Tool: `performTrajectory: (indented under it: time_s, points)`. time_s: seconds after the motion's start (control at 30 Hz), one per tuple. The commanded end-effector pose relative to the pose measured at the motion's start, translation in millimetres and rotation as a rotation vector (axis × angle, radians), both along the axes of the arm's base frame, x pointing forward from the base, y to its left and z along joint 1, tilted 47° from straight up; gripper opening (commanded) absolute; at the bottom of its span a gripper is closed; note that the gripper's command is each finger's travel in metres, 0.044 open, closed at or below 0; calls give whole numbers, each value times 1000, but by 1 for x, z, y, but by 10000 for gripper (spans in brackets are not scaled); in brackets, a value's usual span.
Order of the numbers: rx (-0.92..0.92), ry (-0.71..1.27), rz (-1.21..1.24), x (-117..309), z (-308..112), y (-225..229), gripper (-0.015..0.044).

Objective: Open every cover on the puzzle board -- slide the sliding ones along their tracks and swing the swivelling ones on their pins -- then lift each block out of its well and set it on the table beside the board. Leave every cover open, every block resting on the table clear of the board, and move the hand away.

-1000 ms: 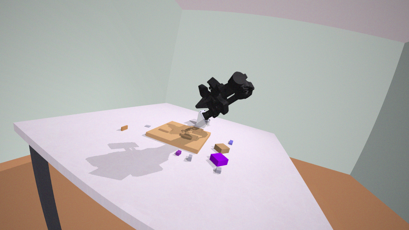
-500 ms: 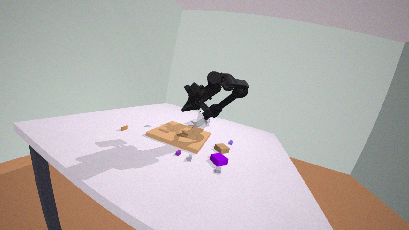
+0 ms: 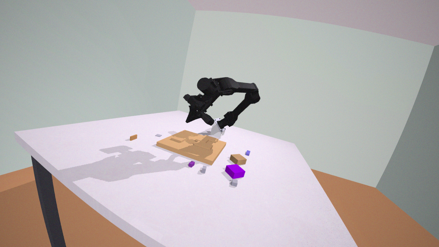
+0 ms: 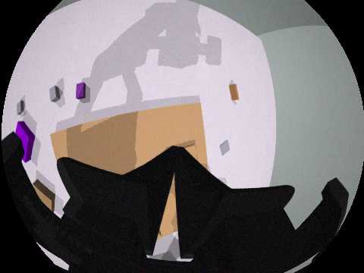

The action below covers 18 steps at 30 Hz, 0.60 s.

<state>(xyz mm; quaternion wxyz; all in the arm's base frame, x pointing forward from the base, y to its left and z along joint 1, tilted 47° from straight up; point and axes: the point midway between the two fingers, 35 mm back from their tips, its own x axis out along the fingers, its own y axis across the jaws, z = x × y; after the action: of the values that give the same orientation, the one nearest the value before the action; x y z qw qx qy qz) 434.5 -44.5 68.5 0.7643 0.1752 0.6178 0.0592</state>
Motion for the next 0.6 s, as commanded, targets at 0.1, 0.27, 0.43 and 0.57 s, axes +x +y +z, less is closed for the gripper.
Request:
performTrajectory:
  time_s: [0.1,0.27,0.43,0.57]
  points:
    - [81,69,124,-23,-36,-11,0]
    - [149,95,203,-40,-56,-16,0]
    - [237,106,282,-58,-76,-20,0]
    - [313,102,337,-73,-90,-23,0]
